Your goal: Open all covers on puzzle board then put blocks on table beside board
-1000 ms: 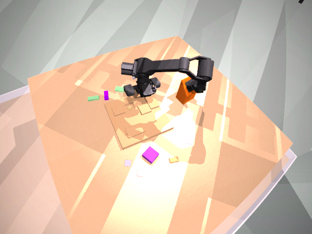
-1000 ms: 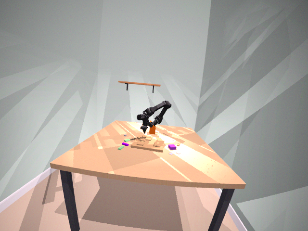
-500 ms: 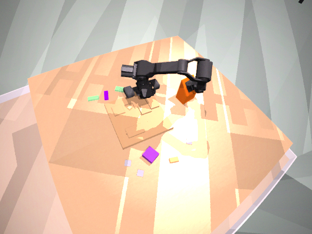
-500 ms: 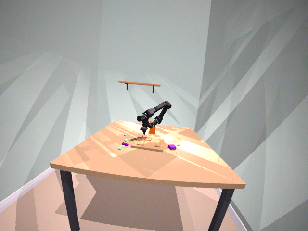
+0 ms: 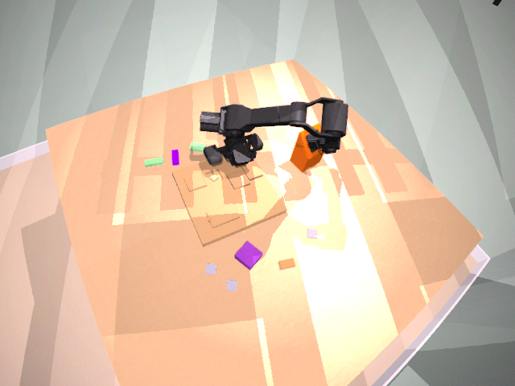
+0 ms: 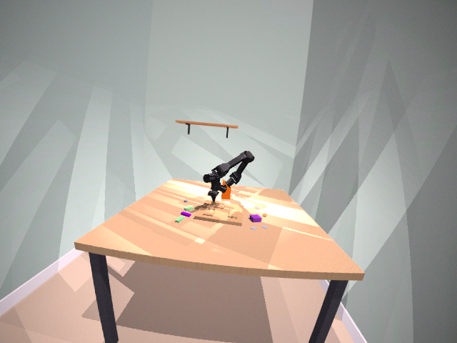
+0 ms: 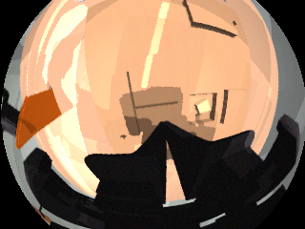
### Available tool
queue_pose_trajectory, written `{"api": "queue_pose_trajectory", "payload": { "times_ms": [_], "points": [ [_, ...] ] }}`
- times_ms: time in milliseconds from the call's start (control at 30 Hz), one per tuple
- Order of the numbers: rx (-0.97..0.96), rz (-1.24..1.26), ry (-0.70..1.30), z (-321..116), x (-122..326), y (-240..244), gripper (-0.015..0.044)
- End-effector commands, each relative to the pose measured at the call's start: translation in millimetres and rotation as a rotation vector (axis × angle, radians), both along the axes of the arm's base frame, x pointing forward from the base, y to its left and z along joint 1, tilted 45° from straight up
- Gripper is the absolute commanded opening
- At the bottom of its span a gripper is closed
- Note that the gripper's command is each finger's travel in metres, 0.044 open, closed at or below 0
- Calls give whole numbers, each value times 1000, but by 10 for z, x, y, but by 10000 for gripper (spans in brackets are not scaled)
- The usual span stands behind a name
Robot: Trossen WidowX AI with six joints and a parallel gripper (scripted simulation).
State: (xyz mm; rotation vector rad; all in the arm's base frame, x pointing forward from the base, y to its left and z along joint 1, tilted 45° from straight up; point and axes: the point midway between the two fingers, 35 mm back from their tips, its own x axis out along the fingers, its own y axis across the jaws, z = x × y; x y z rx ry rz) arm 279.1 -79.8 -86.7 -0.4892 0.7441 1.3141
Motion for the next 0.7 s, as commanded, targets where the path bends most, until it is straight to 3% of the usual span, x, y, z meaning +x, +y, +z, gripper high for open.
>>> {"api": "queue_pose_trajectory", "payload": {
  "times_ms": [0, 667],
  "points": [
    [8, -1, 6, -41, -6, 54, 0],
    [10, 0, 6, -180, -1, 194, 0]
  ]
}}
